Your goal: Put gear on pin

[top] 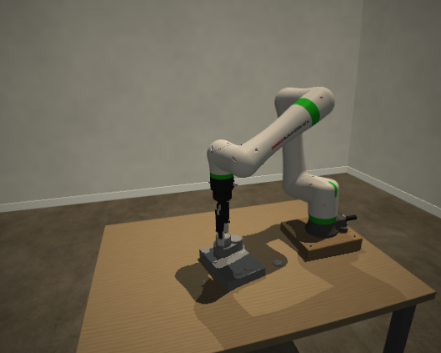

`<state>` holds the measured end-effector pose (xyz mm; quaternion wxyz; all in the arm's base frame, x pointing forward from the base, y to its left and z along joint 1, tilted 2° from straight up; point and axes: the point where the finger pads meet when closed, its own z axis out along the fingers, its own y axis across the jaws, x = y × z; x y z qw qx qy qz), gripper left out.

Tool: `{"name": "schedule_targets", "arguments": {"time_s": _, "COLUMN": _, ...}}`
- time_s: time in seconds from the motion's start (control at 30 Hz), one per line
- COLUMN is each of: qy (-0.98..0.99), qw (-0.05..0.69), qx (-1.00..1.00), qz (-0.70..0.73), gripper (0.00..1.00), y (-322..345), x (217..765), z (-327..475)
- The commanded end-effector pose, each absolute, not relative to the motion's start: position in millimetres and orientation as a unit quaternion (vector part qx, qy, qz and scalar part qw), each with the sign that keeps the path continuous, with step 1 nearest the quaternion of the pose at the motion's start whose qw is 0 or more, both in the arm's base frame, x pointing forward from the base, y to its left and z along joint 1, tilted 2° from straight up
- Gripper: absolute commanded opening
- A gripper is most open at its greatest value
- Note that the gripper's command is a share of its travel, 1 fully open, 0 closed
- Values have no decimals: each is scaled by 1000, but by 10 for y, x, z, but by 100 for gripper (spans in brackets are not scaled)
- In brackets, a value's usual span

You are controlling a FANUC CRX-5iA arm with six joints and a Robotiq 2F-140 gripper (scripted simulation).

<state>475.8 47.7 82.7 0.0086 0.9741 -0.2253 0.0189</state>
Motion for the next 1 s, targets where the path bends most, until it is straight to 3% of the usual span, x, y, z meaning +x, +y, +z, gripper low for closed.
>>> {"name": "schedule_targets", "arguments": {"time_s": 0.0, "qy": -225, "qw": 8, "qx": 974, "qz": 19, "gripper": 0, "y": 477, "x": 4760, "z": 828}}
{"name": "schedule_targets", "arguments": {"time_s": 0.97, "qy": -225, "qw": 8, "qx": 974, "qz": 19, "gripper": 0, "y": 476, "x": 4761, "z": 797}}
